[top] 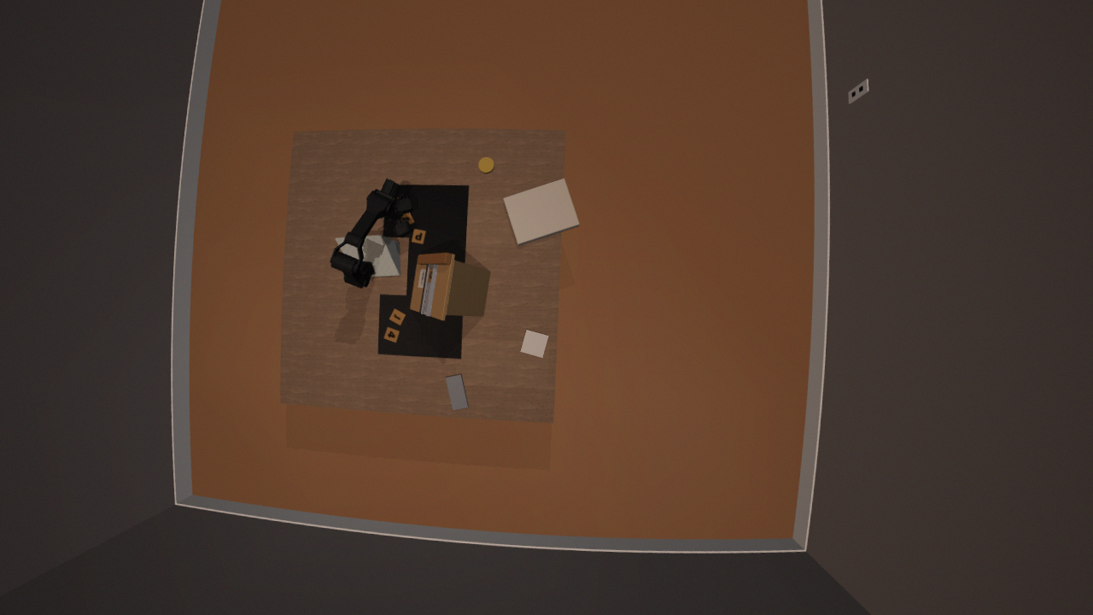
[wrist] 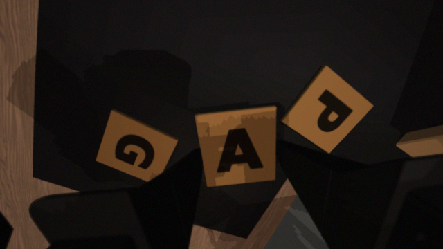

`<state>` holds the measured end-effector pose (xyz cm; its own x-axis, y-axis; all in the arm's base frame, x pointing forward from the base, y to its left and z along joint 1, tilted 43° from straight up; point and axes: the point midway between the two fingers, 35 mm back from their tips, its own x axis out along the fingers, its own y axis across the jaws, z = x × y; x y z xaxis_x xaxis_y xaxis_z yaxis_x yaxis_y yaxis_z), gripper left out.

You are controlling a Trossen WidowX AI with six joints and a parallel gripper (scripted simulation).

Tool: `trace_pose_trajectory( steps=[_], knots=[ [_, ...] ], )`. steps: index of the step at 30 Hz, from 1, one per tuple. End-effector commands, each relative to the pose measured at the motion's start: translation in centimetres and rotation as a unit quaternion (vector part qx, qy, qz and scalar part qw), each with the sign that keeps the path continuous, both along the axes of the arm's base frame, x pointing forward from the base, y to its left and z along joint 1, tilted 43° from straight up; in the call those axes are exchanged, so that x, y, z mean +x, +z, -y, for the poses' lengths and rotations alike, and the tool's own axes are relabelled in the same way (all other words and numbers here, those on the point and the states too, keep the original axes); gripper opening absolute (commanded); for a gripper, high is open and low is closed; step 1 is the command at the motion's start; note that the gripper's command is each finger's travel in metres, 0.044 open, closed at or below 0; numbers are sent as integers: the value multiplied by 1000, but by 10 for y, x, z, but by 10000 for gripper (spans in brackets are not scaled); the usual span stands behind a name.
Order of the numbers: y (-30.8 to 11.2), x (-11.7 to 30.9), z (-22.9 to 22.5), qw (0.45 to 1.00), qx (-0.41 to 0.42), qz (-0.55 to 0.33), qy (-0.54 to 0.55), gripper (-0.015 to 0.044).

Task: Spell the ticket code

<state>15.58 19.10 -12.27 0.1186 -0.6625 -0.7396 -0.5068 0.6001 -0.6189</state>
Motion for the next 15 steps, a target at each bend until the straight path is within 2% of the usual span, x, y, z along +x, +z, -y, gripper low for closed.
trace_pose_trajectory(
  steps=[1, 8, 15],
  knots=[
    [2, -1, -2, 1000, 2, 1, -4, 0],
    [3, 1, -3, 1000, 2, 0, 0, 0],
    [19, 14, -13, 999, 41, -4, 2, 0]
  ],
)
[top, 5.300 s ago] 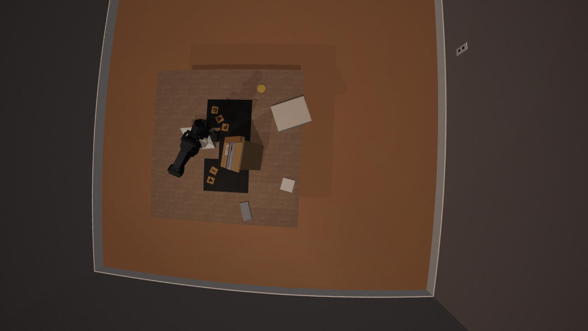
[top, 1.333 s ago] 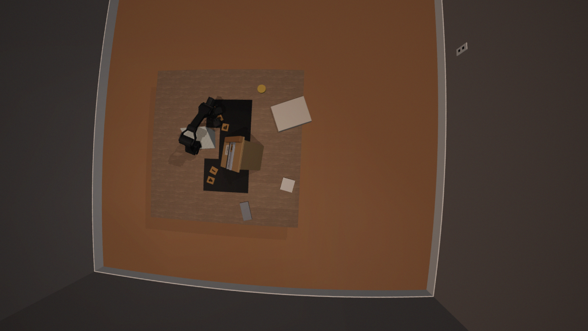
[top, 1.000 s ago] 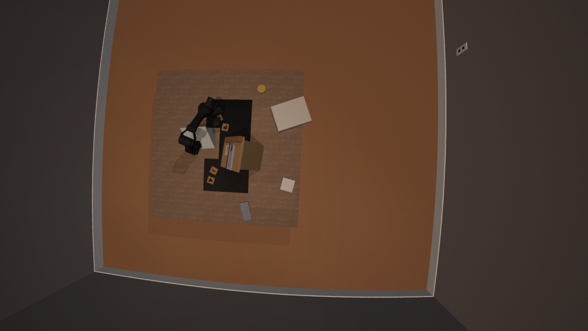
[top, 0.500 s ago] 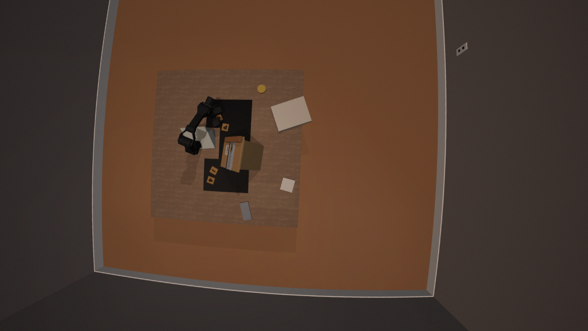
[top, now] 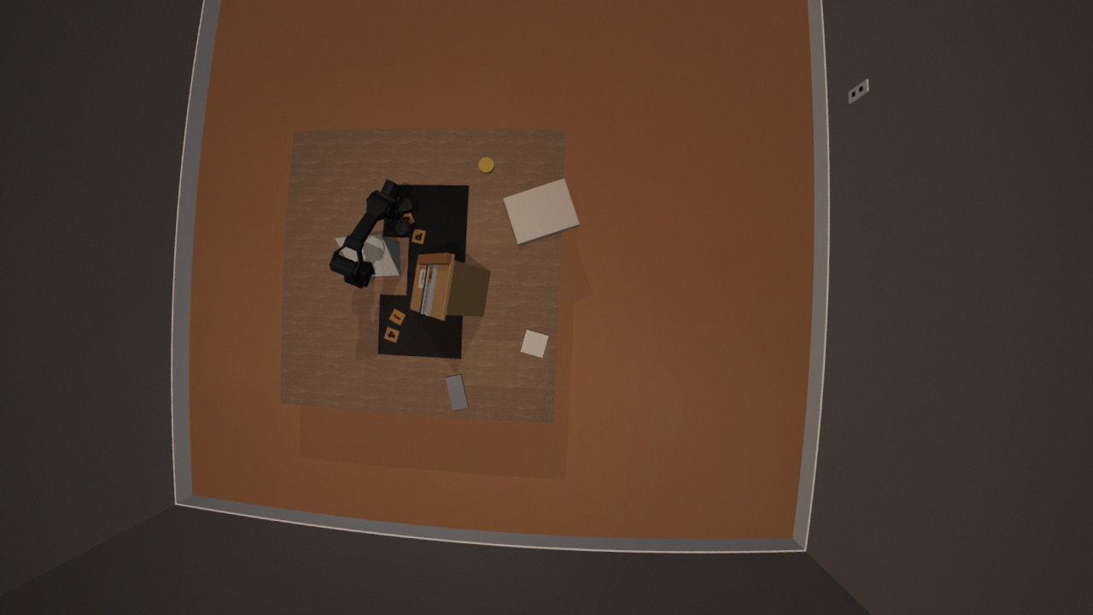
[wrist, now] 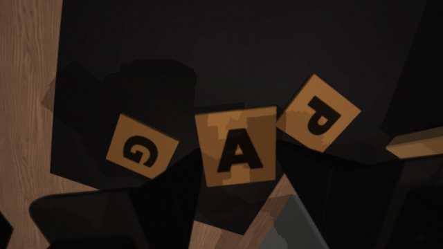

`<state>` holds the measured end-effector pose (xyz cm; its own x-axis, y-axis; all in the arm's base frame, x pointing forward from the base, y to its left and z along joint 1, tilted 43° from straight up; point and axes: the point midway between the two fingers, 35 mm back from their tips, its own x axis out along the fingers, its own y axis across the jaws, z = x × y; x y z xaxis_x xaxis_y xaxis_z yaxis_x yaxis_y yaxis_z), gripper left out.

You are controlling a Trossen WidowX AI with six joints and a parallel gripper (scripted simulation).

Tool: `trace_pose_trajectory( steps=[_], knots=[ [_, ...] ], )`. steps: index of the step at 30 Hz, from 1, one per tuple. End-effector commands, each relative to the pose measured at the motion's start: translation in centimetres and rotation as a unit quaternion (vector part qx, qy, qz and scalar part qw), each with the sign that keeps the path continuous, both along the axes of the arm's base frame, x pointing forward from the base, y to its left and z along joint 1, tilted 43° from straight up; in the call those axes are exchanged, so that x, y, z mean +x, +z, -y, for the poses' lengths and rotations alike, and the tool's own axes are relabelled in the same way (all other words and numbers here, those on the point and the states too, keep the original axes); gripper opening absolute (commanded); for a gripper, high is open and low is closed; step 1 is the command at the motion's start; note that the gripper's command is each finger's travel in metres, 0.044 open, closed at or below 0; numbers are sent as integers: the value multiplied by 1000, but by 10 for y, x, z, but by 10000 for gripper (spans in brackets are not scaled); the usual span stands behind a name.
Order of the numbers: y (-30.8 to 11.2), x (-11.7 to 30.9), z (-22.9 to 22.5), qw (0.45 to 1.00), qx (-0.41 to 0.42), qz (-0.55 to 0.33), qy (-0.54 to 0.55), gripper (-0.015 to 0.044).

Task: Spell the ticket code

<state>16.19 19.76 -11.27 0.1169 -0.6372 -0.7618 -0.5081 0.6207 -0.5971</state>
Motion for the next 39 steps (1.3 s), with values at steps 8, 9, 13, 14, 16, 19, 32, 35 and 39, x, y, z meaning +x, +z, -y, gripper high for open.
trace_pose_trajectory(
  steps=[8, 9, 13, 14, 16, 19, 32, 35, 39],
  knots=[
    [39, 31, -19, 996, 86, -2, 9, 0],
    [43, 34, -21, 995, 94, -1, 11, 0],
    [59, 45, -25, 992, 123, 3, 17, 0],
    [63, 48, -25, 992, 129, 4, 18, 0],
    [70, 53, -27, 990, 141, 6, 21, 0],
    [81, 60, -28, 987, 159, 11, 26, 0],
    [142, 95, -27, 967, 242, 47, 58, 0],
    [158, 102, -24, 962, 259, 59, 67, 0],
    [178, 111, -20, 953, 281, 76, 80, 0]
  ],
)
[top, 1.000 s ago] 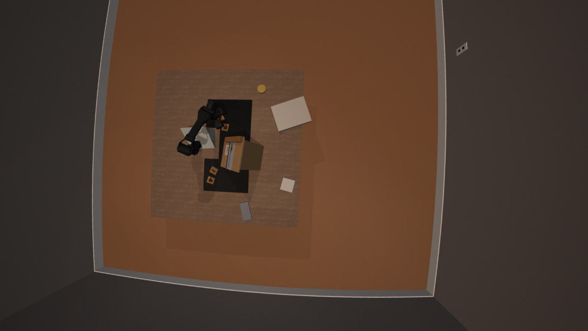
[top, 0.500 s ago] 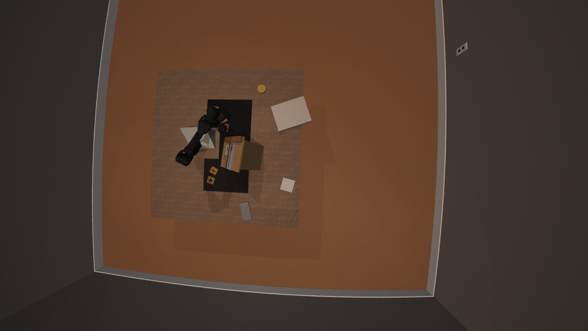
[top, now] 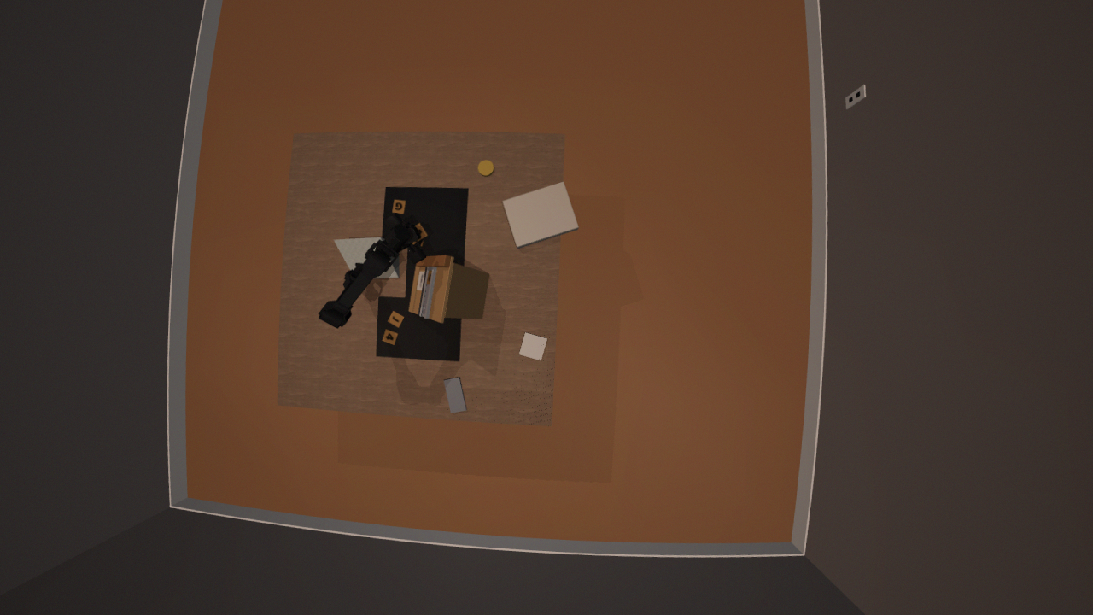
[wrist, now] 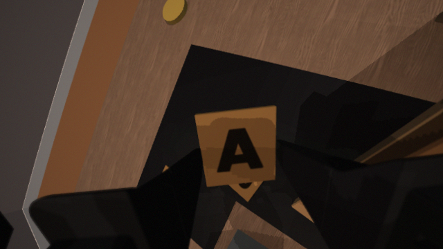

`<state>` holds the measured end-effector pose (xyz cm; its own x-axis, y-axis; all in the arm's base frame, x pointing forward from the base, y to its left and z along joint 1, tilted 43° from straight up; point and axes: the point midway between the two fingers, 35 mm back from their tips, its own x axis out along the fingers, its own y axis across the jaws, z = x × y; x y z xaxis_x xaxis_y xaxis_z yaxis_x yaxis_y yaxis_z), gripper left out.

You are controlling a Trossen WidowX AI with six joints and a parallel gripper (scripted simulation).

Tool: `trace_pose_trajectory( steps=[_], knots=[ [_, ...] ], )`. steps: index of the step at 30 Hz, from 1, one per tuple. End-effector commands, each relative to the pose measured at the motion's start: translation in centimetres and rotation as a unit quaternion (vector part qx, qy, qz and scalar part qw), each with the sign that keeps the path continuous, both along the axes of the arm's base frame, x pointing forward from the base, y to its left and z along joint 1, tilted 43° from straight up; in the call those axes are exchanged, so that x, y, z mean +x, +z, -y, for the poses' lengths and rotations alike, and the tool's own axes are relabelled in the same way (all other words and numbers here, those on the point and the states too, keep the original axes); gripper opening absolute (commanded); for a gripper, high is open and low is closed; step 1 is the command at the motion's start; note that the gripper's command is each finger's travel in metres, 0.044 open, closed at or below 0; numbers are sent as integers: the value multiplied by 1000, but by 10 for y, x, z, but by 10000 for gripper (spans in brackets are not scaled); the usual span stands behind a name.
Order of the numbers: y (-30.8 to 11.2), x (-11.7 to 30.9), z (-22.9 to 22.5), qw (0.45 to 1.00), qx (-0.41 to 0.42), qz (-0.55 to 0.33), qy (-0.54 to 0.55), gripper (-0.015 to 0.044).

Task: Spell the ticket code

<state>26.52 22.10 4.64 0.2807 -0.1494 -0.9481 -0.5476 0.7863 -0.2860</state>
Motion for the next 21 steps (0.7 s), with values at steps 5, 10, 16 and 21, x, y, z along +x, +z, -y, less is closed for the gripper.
trace_pose_trajectory(
  steps=[5, 10, 16, 21],
  knots=[
    [43, 17, 10, 998, 46, 41, 23, 0],
    [65, 24, 17, 995, 65, 65, 34, 0],
    [97, 25, 16, 990, 76, 98, 62, 0],
    [126, 35, 35, 985, 84, 141, 54, 0]
  ],
)
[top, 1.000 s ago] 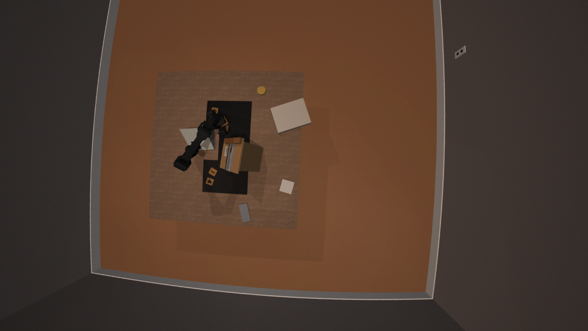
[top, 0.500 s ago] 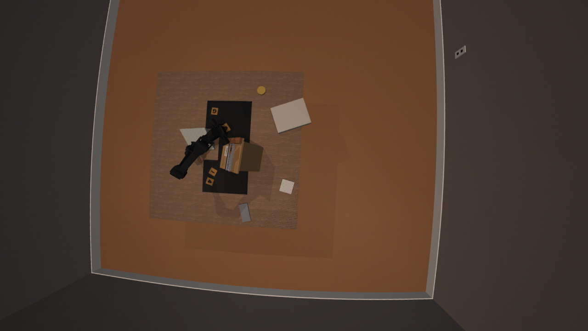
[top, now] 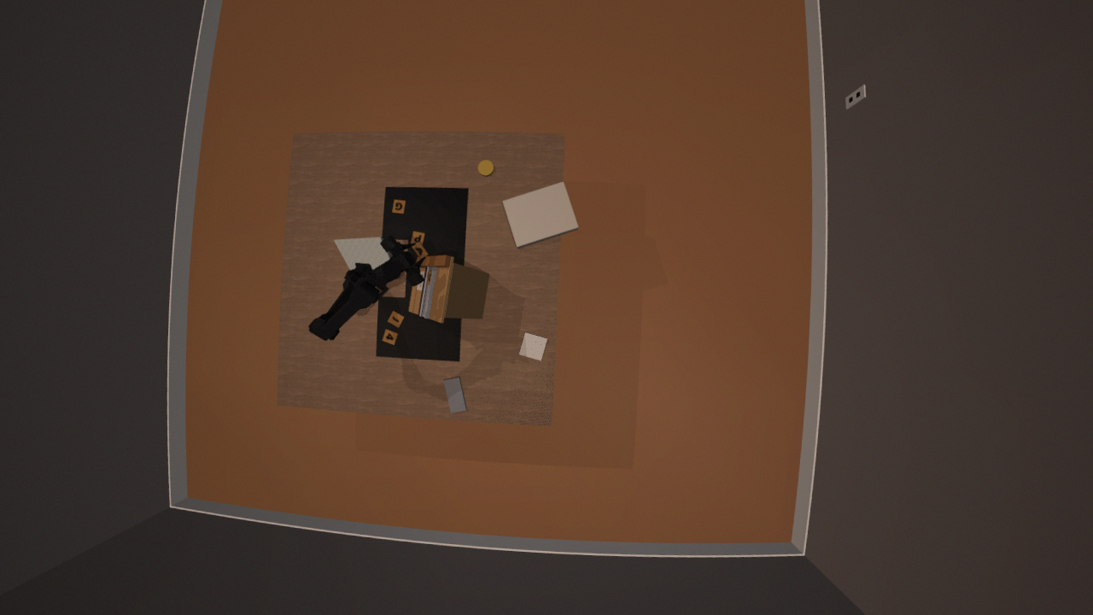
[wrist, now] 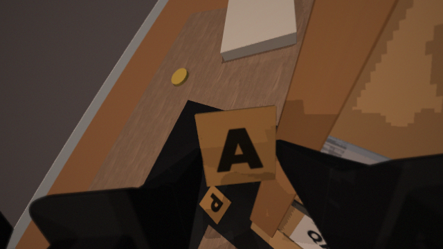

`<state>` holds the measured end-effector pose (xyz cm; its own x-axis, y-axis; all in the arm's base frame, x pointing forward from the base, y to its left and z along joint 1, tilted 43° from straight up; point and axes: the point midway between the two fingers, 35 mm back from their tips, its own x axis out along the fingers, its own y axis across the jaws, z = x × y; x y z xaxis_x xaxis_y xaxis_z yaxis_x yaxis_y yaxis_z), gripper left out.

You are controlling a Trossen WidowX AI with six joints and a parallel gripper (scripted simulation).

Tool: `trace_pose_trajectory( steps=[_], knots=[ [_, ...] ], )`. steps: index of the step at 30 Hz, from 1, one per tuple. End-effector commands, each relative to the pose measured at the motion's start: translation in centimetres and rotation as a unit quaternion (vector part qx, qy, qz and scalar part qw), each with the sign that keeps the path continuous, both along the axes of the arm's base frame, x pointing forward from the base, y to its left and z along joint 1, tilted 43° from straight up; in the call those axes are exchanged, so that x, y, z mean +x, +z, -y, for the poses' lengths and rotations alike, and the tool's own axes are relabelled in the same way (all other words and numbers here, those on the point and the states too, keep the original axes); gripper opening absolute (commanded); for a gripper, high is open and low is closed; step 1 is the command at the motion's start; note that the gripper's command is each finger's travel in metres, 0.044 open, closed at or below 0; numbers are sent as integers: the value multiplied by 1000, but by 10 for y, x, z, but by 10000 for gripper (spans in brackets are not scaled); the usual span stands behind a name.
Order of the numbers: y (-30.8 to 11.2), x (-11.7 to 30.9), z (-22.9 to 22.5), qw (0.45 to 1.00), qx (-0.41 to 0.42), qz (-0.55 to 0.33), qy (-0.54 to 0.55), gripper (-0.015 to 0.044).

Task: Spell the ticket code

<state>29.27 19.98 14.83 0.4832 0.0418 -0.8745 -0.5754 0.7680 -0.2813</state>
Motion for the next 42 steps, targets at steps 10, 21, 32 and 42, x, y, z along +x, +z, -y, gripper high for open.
trace_pose_trajectory(
  steps=[10, 21, 32, 42],
  knots=[
    [75, 19, 67, 992, 14, 118, -45, 0],
    [124, 14, 132, 973, -13, 211, -92, 0],
    [155, -9, 199, 948, -52, 266, -164, 0],
    [180, -43, 257, 922, -136, 294, -213, 0]
  ],
)
